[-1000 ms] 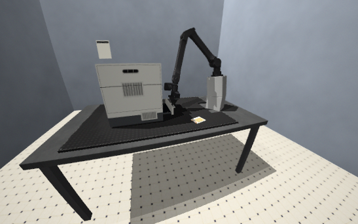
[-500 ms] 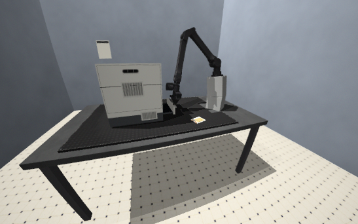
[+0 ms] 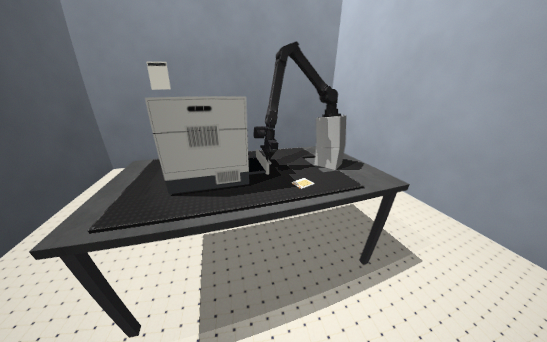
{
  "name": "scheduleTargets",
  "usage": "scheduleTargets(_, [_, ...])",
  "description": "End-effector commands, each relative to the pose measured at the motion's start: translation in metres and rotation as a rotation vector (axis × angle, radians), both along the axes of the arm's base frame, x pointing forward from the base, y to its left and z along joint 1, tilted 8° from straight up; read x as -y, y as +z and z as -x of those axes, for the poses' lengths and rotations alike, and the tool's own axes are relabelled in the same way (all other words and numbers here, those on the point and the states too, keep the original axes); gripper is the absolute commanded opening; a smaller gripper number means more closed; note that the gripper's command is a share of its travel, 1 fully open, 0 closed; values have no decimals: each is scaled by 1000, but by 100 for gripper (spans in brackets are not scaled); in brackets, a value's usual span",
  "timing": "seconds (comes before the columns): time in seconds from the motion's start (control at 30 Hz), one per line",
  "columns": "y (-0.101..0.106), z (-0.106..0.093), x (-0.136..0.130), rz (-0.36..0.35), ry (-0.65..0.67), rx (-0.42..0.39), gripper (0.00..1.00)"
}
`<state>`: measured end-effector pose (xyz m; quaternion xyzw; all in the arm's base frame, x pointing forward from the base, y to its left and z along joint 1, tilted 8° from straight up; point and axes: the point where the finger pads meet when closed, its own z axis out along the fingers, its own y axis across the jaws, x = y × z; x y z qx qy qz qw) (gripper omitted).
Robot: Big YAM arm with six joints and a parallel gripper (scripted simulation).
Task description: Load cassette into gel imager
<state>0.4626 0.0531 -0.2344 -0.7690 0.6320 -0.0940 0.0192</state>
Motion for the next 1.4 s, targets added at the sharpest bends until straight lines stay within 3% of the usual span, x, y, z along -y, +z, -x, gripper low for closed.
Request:
scheduleTargets(0.0, [8,5,4,-3,-14,4,7])
scheduleTargets(0.83, [-1,41,10,3,-5,-27,7])
scheduleTargets(1.37, [-3,43,10,3,-4,-32,7])
